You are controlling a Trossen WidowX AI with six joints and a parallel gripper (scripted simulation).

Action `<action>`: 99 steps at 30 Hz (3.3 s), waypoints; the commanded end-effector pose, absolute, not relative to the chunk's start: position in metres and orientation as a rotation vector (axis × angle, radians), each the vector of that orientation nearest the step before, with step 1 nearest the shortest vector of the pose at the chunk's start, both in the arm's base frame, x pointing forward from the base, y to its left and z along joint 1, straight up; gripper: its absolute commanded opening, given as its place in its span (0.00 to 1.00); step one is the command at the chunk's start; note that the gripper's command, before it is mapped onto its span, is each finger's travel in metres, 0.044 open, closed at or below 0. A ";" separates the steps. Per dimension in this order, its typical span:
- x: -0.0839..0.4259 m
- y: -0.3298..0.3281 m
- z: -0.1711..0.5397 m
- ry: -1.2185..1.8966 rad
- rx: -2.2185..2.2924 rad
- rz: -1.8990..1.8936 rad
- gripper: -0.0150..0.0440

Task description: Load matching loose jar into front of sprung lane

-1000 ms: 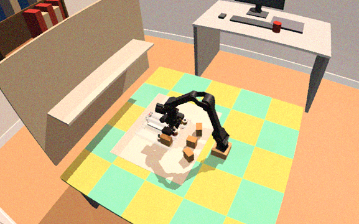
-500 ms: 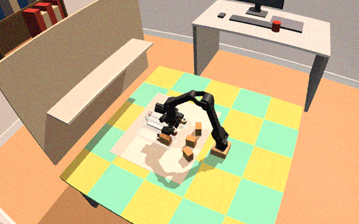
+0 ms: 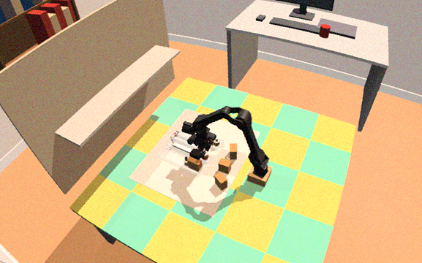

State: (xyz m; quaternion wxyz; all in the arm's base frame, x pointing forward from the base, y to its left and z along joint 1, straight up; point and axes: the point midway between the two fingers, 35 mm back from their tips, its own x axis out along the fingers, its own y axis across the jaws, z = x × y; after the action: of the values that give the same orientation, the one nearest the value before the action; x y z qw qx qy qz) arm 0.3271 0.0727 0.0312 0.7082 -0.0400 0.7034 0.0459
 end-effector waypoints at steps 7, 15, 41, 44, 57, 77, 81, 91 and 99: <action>0.332 0.074 0.028 1.542 -0.089 0.107 0.25; 0.332 0.074 0.026 1.542 -0.089 0.107 0.25; 0.329 0.074 0.022 1.542 -0.089 0.107 0.25; 0.329 0.074 0.022 1.542 -0.089 0.107 0.25; 0.327 0.073 0.022 1.542 -0.089 0.107 0.25; 0.323 0.073 0.022 1.542 -0.089 0.107 0.25; 0.321 0.072 0.022 1.542 -0.089 0.107 0.25; 0.319 0.072 0.021 1.543 -0.089 0.107 0.25; 0.319 0.072 0.021 1.543 -0.089 0.107 0.48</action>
State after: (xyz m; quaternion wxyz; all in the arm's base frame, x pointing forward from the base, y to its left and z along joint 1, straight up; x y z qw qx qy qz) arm 0.3190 0.0718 0.0210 0.7147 -0.0399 0.6967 0.0479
